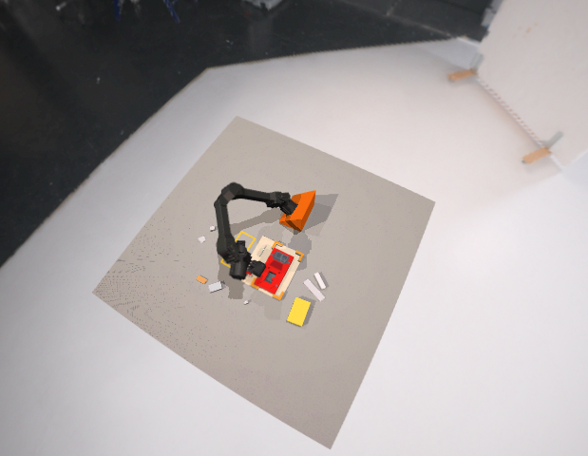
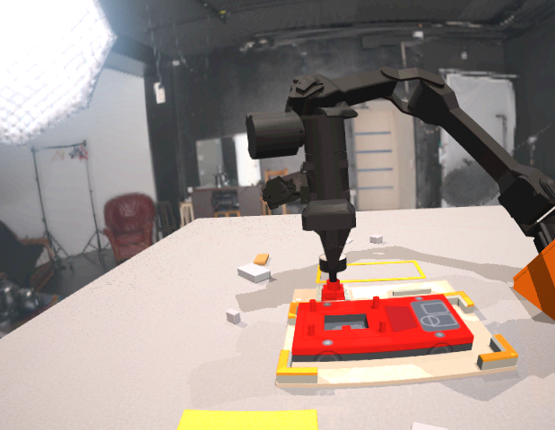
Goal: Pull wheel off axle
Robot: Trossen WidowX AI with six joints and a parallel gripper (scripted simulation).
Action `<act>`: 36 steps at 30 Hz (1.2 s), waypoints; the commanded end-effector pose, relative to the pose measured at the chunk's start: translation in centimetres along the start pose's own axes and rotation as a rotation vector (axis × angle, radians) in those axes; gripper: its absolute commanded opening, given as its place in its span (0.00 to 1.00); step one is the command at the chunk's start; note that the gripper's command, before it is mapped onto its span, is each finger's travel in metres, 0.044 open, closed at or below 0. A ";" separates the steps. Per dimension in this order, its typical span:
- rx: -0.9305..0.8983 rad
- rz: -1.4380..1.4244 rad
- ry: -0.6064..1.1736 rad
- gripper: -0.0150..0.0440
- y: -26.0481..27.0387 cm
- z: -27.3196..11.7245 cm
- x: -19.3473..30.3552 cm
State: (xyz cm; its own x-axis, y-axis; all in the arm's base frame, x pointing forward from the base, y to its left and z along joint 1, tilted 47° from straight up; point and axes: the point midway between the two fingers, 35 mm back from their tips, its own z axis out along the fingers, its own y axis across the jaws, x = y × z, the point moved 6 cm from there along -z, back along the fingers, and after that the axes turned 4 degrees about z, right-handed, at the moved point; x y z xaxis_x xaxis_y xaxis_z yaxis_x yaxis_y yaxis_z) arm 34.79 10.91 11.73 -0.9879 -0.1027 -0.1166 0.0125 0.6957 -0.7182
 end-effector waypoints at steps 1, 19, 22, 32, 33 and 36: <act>-0.005 0.006 -0.008 0.25 0.1 -0.4 -0.1; -0.005 0.005 -0.009 0.25 0.1 -1.0 0.0; -0.005 0.005 -0.010 0.25 0.1 -1.1 0.0; -0.005 0.005 -0.010 0.25 0.1 -1.7 0.0; -0.005 0.005 -0.010 0.25 0.1 -2.0 -0.1; -0.006 0.004 -0.010 0.25 0.1 -3.0 -0.1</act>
State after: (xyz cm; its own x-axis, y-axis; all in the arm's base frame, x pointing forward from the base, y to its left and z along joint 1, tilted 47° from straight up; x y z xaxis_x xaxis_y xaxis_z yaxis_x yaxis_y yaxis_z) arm 34.51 12.34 13.10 -0.9868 -0.1076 -0.1207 0.0121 0.6948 -0.7191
